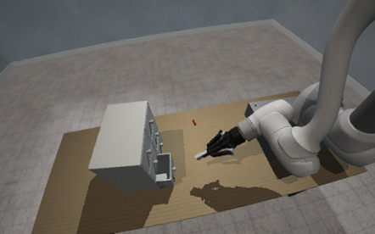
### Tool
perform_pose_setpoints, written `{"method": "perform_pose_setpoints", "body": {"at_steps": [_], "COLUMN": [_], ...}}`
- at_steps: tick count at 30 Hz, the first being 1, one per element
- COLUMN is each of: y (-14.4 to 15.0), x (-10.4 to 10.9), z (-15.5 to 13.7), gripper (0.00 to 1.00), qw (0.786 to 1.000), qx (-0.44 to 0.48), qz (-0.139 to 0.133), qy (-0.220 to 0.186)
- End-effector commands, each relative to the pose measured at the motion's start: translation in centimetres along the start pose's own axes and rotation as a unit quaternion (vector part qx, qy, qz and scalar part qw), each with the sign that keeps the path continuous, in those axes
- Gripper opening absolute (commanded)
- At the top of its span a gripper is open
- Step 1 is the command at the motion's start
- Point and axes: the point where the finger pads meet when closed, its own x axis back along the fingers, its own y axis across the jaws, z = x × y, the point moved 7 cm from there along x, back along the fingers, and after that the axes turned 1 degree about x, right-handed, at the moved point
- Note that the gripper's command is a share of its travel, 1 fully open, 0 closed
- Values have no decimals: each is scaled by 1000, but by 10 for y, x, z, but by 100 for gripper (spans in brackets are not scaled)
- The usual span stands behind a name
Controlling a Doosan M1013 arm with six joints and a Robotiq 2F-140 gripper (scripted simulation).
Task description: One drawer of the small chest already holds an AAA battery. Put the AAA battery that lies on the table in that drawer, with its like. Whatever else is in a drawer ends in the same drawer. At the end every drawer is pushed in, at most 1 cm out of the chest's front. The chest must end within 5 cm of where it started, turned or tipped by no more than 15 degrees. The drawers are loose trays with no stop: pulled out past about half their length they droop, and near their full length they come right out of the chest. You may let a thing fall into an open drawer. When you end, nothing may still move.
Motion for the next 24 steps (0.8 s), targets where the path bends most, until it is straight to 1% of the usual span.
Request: {"method": "perform_pose_setpoints", "body": {"at_steps": [1, 7, 13, 15, 24], "y": [-25, -24, -21, -21, -13], "x": [-6, -11, -30, -30, -76], "z": [-14, -16, -25, -25, -46], "gripper": [0, 0, 0, 0, 0], "qw": [992, 992, 992, 992, 992], "qx": [13, 13, 13, 13, 13], "qz": [-83, -83, -83, -83, -83], "qy": [95, 95, 95, 95, 95]}}
